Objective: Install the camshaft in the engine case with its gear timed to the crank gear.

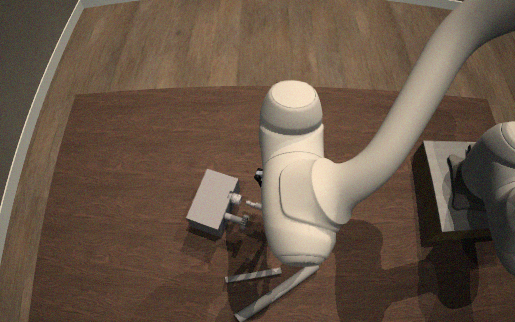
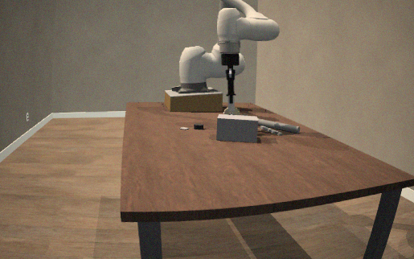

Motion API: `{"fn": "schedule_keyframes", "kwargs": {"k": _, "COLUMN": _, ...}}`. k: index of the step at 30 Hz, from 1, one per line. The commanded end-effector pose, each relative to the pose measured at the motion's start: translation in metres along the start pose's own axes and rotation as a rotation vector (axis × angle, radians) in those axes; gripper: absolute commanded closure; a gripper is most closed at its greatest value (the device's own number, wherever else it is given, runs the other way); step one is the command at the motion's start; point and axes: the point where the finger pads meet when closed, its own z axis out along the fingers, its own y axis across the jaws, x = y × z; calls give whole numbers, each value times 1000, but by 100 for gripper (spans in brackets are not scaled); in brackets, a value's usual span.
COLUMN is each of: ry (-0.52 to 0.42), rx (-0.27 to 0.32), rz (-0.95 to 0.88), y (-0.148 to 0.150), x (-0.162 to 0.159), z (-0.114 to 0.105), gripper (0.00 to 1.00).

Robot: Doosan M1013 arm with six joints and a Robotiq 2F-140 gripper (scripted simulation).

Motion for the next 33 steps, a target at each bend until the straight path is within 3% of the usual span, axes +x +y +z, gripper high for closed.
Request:
{"fn": "schedule_keyframes", "kwargs": {"k": 1, "ry": -6, "rx": -2, "rz": 9, "y": -2, "x": 0, "z": 0, "gripper": 95}}
{"fn": "schedule_keyframes", "kwargs": {"k": 33, "ry": -7, "rx": -2, "rz": 9, "y": -12, "x": 0, "z": 0, "gripper": 95}}
